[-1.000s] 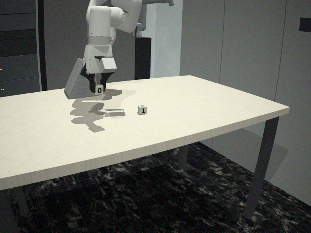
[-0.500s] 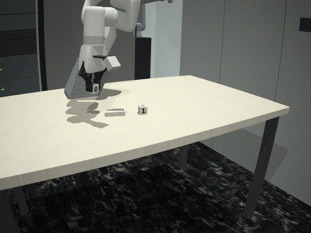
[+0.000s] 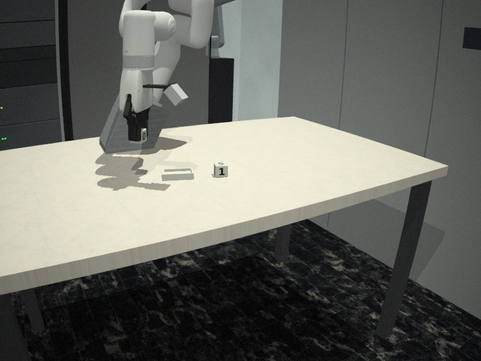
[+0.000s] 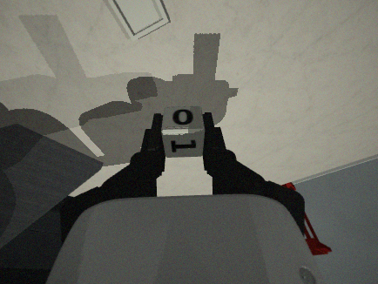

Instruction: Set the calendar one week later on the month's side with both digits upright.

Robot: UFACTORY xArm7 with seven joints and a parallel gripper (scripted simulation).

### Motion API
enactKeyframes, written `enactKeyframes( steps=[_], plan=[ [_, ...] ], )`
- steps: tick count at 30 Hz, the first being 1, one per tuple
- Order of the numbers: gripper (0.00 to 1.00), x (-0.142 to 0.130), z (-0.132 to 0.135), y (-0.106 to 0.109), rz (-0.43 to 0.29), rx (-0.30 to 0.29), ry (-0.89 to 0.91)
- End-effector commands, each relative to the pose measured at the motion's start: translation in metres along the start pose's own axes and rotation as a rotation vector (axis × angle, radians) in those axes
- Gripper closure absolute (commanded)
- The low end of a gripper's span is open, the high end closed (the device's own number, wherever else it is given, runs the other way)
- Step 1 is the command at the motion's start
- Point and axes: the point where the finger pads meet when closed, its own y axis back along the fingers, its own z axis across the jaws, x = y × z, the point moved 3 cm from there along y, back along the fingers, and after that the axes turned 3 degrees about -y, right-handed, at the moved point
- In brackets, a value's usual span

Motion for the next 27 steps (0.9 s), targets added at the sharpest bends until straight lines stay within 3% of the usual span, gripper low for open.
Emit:
enactKeyframes(
  steps=[1,13,27],
  plan=[
    [0.71,-0.008,-0.002,0.001,0.022,-0.009,0.154],
    [0.71,-0.017,-0.007,0.002,0.029,-0.018,0.379],
    [0.71,-0.018,-0.007,0.002,0.03,-0.019,0.399]
  ],
)
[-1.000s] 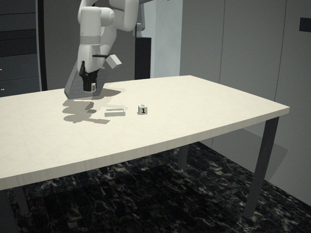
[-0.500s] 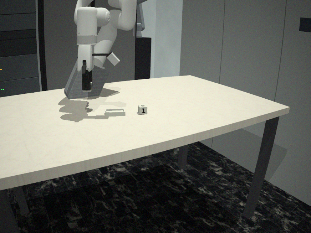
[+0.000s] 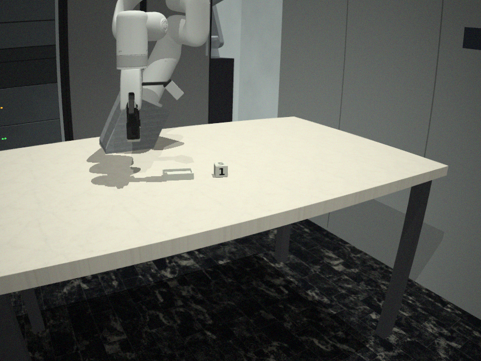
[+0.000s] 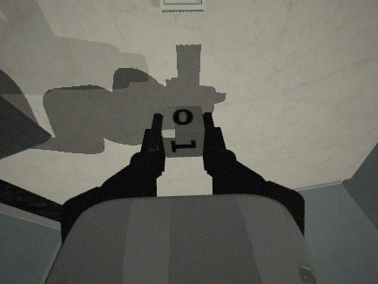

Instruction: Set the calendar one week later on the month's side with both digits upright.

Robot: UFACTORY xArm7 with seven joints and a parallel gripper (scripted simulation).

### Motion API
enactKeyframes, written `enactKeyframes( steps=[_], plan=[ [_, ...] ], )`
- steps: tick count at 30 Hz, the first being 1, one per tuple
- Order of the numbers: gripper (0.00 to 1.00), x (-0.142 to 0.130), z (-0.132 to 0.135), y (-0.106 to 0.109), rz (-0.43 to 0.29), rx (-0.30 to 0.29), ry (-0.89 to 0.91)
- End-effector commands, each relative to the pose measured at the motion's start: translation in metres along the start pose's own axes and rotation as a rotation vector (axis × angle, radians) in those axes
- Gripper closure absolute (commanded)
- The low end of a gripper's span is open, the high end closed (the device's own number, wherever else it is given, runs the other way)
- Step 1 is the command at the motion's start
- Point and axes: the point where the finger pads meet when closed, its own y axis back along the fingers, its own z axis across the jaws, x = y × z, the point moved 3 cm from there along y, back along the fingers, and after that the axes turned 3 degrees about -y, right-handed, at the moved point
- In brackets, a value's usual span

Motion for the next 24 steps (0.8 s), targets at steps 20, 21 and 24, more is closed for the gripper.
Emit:
enactKeyframes(
  steps=[20,21,24],
  plan=[
    [0.71,-0.001,0.001,-0.033,-0.001,-0.004,0.002],
    [0.71,-0.001,0.001,-0.038,-0.001,-0.004,0.002],
    [0.71,-0.001,0.001,-0.053,-0.001,-0.004,0.002]
  ],
)
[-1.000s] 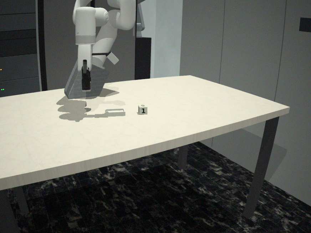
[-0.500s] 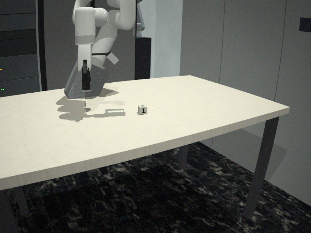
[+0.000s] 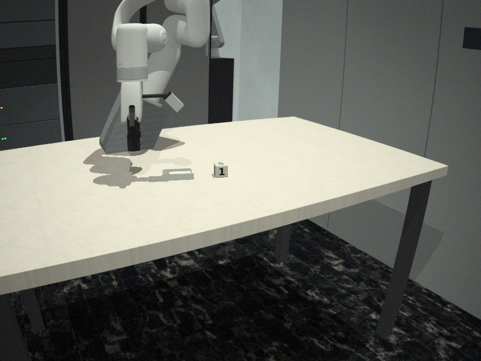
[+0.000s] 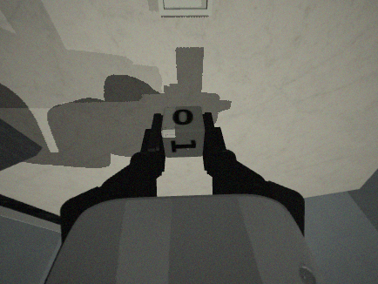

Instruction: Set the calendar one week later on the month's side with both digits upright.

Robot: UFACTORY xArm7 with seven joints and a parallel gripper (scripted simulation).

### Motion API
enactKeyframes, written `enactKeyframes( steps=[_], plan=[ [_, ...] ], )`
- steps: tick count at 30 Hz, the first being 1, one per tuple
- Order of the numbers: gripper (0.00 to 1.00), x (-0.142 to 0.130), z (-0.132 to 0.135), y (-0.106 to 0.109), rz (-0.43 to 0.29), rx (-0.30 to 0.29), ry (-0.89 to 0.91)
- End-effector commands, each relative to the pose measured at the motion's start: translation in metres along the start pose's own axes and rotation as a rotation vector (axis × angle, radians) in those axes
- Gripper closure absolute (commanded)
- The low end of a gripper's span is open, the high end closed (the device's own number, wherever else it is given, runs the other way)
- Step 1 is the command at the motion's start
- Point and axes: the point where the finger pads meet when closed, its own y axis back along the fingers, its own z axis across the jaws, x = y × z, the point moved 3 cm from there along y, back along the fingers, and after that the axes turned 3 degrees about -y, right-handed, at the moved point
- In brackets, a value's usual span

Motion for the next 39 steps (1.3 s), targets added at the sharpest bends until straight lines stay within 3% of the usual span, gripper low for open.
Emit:
enactKeyframes(
  steps=[1,14,39],
  plan=[
    [0.71,-0.001,0.003,-0.028,-0.002,-0.004,0.0],
    [0.71,-0.002,0.003,-0.063,-0.002,-0.004,0.0],
    [0.71,-0.002,0.003,-0.065,-0.002,-0.004,0.0]
  ],
)
